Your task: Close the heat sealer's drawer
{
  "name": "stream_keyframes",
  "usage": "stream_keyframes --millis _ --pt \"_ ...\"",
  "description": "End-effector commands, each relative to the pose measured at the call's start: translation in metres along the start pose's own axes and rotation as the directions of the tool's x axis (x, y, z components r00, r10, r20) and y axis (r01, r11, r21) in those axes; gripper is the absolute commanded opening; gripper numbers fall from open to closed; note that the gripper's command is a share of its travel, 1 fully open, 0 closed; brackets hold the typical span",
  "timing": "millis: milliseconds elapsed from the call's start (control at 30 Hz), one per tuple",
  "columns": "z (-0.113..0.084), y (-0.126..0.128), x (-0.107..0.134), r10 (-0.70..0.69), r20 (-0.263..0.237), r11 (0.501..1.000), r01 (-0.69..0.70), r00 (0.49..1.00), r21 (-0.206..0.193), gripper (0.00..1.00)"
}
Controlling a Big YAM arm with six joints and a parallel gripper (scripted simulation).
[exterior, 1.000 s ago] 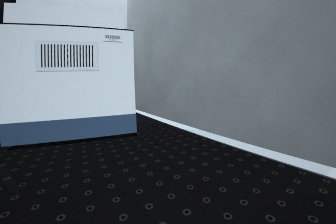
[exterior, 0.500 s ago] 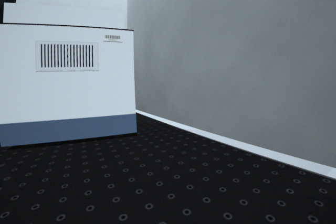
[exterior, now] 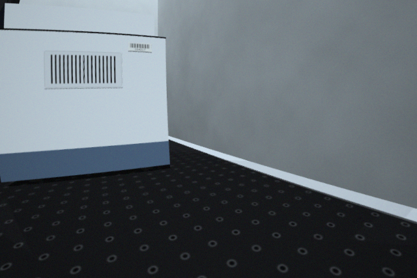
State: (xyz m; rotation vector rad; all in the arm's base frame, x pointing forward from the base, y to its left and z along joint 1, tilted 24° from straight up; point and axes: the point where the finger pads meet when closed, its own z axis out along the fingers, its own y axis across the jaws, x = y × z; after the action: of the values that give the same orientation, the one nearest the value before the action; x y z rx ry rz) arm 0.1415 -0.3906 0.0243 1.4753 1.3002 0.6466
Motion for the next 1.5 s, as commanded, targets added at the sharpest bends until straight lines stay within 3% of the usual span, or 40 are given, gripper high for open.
stream_keyframes --millis 0,333,800,900,933,1367,1467 --pt "-0.011 0.004 -0.004 -0.025 0.015 1.000 0.025 1.000 0.002 0.30" --pt "-0.020 0.006 0.000 -0.029 0.002 1.000 0.029 1.000 -0.001 0.30" --pt "-0.047 0.007 -0.014 -0.043 0.023 0.999 0.043 0.999 0.000 0.30" --pt "-0.043 0.006 -0.009 -0.039 0.005 0.999 0.039 0.999 -0.002 0.30" --pt "-0.051 0.007 -0.014 -0.044 0.023 0.999 0.044 0.999 0.000 0.30" --pt "-0.073 0.006 -0.014 -0.044 0.023 0.999 0.044 0.999 0.002 0.30" --pt "-0.069 0.006 -0.011 -0.040 0.008 0.999 0.040 0.999 0.000 0.30"
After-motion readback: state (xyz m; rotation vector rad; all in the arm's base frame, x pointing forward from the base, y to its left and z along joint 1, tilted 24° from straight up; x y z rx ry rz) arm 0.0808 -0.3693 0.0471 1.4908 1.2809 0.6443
